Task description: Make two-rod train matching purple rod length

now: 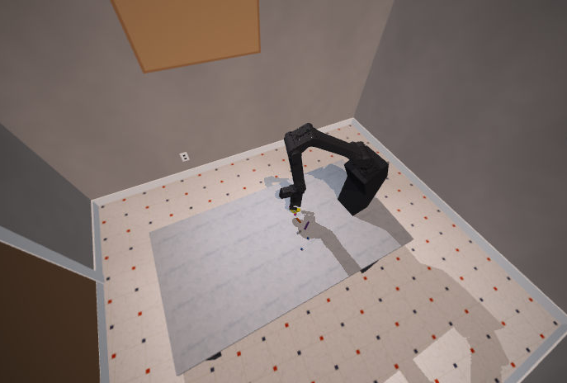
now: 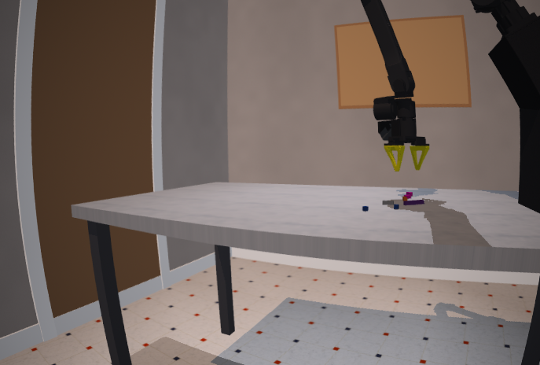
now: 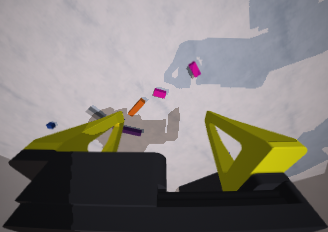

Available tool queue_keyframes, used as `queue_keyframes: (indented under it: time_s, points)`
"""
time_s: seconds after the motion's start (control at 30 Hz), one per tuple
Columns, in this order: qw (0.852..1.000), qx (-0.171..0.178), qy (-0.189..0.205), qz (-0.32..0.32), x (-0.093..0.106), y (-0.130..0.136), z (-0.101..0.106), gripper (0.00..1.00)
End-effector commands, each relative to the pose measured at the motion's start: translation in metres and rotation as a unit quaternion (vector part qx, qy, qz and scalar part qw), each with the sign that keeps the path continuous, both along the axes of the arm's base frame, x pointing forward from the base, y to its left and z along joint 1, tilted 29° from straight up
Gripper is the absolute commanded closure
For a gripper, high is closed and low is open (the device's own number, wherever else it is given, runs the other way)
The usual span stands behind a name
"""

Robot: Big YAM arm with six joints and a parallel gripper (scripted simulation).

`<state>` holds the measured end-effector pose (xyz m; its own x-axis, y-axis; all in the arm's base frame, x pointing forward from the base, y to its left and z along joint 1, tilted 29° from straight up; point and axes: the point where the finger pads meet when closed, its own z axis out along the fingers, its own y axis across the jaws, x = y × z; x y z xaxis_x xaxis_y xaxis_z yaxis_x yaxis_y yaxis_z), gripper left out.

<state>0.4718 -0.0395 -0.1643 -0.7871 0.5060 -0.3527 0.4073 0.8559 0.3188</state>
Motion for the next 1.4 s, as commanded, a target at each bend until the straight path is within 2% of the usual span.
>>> queue_keyframes:
  time_s: [0.0, 0.03, 0.07, 0.17, 0.2, 0.37, 0.47, 0.53, 0.57, 0.73, 0.83, 0.93, 1.1, 1.23, 1.27, 1.37]
  points:
    - [0.999, 0.025, 0.009, -0.044, -0.006, 0.012, -0.007, 0.0]
    - [0.999, 0.025, 0.007, -0.044, -0.004, 0.011, -0.006, 0.0]
    - [0.996, 0.042, 0.015, -0.076, -0.009, 0.018, -0.008, 0.0]
    - [0.996, 0.042, 0.013, -0.076, -0.006, 0.018, -0.007, 0.0]
    - [0.992, 0.058, 0.019, -0.108, -0.01, 0.024, -0.009, 0.0]
    - [0.992, 0.058, 0.016, -0.107, -0.005, 0.024, -0.007, 0.0]
    - [0.982, 0.088, 0.027, -0.166, -0.011, 0.036, -0.01, 0.0]
    - [0.982, 0.088, 0.023, -0.166, -0.007, 0.036, -0.008, 0.0]
    - [0.975, 0.102, 0.029, -0.193, -0.01, 0.041, -0.01, 0.0]
    - [0.969, 0.115, 0.031, -0.217, -0.01, 0.046, -0.01, 0.0]
    - [0.956, 0.136, 0.037, -0.259, -0.012, 0.054, -0.011, 0.0]
    - [0.956, 0.136, 0.035, -0.259, -0.01, 0.054, -0.01, 0.0]
    - [0.933, 0.166, 0.043, -0.315, -0.013, 0.066, -0.011, 0.0]
    - [0.93, 0.171, 0.04, -0.323, -0.009, 0.065, -0.01, 0.0]
    - [0.928, 0.171, 0.039, -0.329, -0.009, 0.06, -0.01, 0.77]
    - [0.928, 0.172, 0.039, -0.329, -0.009, 0.06, -0.01, 0.77]
